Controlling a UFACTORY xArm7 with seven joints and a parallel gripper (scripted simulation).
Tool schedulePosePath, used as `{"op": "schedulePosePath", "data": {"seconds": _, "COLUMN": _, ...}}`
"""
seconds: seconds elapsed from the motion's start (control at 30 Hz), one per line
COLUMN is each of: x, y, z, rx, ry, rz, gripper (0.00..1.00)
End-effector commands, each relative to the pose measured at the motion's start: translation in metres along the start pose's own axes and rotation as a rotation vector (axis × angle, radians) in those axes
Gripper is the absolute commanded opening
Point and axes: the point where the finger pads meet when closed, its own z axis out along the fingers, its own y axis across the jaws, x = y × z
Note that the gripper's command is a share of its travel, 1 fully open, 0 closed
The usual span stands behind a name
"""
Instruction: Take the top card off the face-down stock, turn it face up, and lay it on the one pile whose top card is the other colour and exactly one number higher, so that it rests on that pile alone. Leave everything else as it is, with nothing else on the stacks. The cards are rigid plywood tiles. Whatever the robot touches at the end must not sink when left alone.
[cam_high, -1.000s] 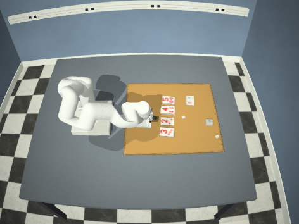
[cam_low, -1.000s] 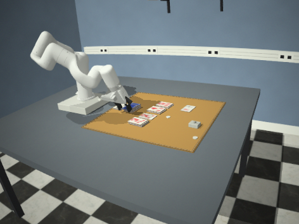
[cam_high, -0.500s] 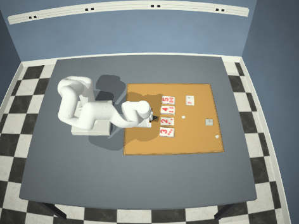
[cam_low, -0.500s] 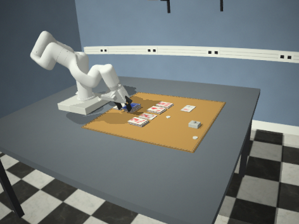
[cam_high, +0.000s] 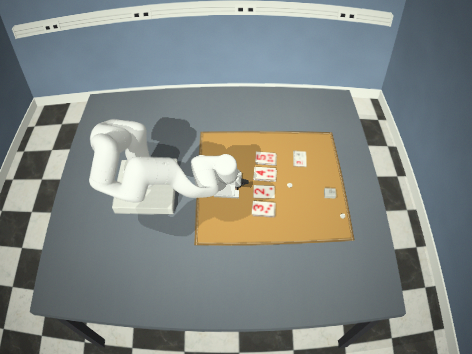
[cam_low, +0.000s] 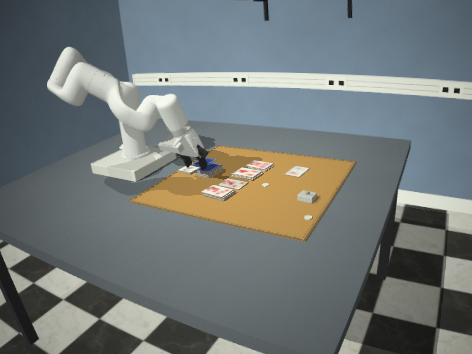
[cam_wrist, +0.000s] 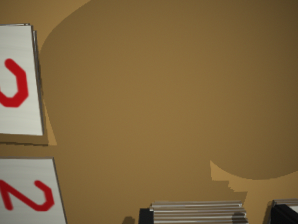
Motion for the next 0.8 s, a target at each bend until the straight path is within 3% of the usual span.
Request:
{"op": "schedulePosePath", "data": {"seconds": 0.0, "x": -0.004, "y": -0.001, "z": -0.010, "rx": 0.003, "ry": 0.001, "rz": -0.001, "gripper": 0.74}}
{"op": "schedulePosePath", "data": {"seconds": 0.77, "x": -0.024, "y": -0.001, "z": -0.059, "rx": 0.003, "ry": 0.001, "rz": -0.001, "gripper": 0.74}}
